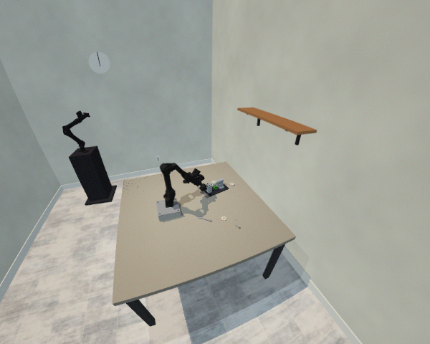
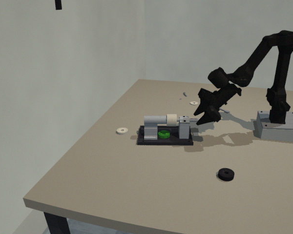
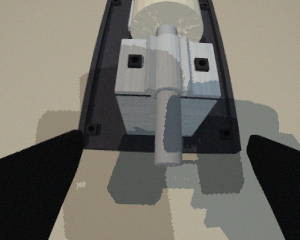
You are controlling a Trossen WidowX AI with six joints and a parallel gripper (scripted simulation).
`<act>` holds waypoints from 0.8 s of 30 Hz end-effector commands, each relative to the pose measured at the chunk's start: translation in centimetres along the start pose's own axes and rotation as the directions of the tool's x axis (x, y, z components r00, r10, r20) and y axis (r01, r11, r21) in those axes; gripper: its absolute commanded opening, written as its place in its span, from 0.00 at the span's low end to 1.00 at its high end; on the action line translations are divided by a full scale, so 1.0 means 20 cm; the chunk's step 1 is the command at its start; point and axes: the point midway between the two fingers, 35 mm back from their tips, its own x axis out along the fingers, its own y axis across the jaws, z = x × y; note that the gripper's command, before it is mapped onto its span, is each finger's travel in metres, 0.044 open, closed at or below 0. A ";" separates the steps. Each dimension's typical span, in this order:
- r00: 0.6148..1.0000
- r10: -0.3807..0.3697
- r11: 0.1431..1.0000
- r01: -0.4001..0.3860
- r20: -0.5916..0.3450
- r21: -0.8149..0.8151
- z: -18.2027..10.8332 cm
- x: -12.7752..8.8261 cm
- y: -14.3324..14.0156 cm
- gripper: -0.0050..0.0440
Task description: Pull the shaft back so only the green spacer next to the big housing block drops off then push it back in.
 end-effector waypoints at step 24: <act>1.000 -0.007 1.000 0.007 0.005 0.002 -0.37 -0.48 -0.05 1.00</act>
